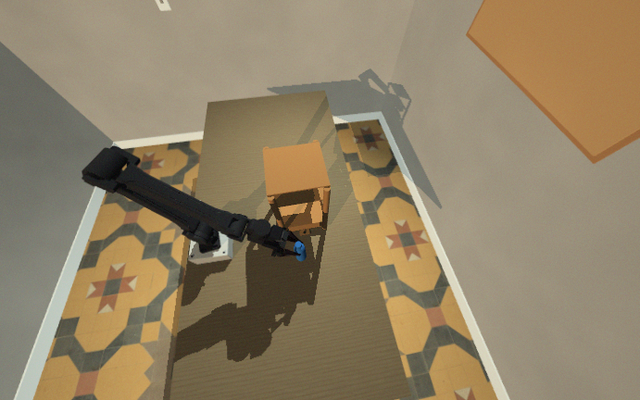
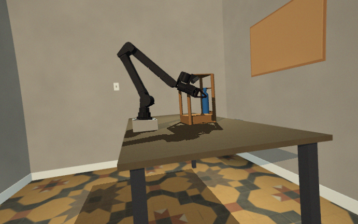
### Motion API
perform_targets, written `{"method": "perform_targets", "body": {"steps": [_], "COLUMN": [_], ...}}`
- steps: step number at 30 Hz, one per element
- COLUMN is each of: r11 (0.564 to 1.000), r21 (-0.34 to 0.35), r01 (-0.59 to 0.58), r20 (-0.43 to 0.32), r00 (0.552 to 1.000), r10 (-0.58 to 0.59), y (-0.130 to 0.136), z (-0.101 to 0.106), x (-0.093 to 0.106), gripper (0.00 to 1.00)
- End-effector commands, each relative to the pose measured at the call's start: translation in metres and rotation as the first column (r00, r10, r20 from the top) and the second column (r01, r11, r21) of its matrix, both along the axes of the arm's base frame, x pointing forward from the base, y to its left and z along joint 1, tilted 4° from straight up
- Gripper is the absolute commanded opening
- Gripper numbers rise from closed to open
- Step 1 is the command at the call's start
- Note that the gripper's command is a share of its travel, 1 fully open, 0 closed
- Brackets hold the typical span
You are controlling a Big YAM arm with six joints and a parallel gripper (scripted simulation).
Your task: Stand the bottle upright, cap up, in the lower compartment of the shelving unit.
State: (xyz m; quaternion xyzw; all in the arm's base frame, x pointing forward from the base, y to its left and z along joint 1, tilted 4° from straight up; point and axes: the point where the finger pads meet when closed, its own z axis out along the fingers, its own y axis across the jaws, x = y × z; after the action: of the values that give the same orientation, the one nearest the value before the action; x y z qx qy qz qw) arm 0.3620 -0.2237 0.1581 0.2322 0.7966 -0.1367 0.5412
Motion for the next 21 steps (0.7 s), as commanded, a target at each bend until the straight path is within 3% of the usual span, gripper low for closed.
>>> {"method": "perform_targets", "body": {"steps": [1, 9, 21], "r11": [1.000, 1.000, 0.999], "r21": [-0.020, -0.018, -0.041], "r01": [-0.003, -0.004, -0.002], "r20": [0.012, 0.008, 0.045], "r00": [1.000, 1.000, 0.999], "r10": [0.003, 0.004, 0.004], "y": [-0.002, 0.002, -0.003], "z": [0.014, 0.015, 0.034], "x": [-0.001, -0.007, 0.001], "gripper": [0.30, 0.30, 0.30]}}
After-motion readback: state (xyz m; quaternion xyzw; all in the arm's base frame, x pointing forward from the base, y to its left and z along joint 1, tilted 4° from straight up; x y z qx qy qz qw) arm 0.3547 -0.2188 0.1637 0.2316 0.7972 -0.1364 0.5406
